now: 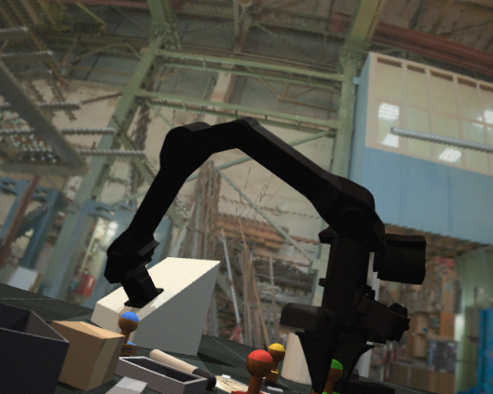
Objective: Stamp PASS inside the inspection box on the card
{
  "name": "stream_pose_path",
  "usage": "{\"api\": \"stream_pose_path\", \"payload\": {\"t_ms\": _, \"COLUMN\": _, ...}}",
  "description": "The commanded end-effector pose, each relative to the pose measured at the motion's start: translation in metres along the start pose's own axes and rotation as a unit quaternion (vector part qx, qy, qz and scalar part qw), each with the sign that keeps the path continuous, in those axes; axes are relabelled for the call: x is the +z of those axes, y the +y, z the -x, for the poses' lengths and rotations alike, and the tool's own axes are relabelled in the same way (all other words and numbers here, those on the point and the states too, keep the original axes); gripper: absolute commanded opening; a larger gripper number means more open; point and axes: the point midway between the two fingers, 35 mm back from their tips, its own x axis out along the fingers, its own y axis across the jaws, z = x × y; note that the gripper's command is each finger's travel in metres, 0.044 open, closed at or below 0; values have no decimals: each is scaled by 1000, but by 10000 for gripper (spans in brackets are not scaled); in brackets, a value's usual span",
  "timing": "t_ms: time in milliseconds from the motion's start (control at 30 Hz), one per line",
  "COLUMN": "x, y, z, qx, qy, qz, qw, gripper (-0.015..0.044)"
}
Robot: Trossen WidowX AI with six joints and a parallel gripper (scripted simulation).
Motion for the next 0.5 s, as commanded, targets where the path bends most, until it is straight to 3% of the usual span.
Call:
{"api": "stream_pose_path", "payload": {"t_ms": 0, "x": -1, "y": 0, "z": -3, "qx": -2, "qy": 1, "qz": 3, "qw": 1000, "gripper": 228}}
{"api": "stream_pose_path", "payload": {"t_ms": 433, "x": 0, "y": 0, "z": -1, "qx": 0, "qy": 0, "qz": 0, "qw": 1000, "gripper": 142}}
{"api": "stream_pose_path", "payload": {"t_ms": 467, "x": 0, "y": 0, "z": -1, "qx": 0, "qy": 0, "qz": 0, "qw": 1000, "gripper": 115}}
